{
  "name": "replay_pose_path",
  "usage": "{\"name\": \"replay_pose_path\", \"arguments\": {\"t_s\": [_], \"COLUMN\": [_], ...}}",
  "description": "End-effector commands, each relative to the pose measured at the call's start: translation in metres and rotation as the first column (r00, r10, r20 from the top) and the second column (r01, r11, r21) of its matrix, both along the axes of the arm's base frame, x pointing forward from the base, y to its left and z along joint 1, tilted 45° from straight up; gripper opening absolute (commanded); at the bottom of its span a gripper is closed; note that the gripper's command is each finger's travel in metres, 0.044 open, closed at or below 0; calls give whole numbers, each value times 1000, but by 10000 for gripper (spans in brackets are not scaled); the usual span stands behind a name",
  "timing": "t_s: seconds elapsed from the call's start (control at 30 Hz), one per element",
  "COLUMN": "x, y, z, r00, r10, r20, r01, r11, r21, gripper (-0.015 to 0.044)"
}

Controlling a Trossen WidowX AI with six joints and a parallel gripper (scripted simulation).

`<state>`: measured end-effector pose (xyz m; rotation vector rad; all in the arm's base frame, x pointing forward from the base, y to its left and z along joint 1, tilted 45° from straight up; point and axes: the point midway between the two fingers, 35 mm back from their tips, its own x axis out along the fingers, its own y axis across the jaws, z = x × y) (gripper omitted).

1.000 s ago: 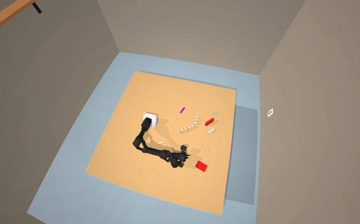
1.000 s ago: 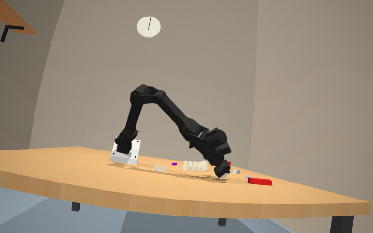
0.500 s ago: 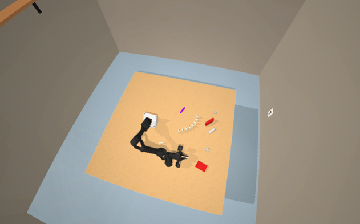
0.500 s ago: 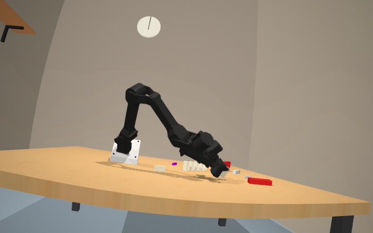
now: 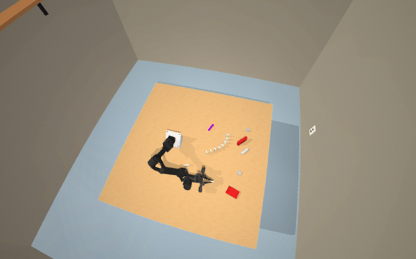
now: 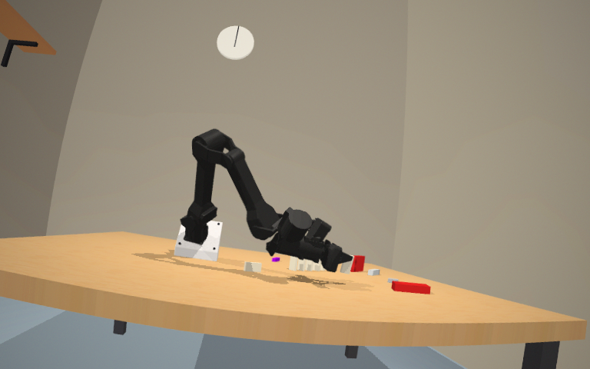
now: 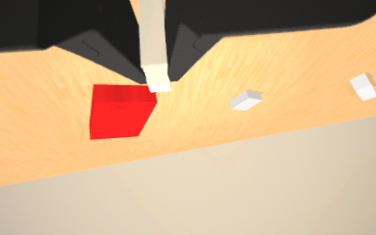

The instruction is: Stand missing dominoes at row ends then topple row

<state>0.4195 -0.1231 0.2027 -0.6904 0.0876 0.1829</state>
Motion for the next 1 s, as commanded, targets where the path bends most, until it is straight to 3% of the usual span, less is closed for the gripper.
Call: {"name": "replay_pose_path", "arguments": {"t_s": [0.0, 0.97], "x": [-13, -19], "y": [4, -3], "z": [4, -4], "r00": [997, 991], "r10": [46, 81], "r20": [60, 105], "r01": [-42, -70], "r11": [998, 992], "r21": [-53, -101], "gripper": [28, 28]}}
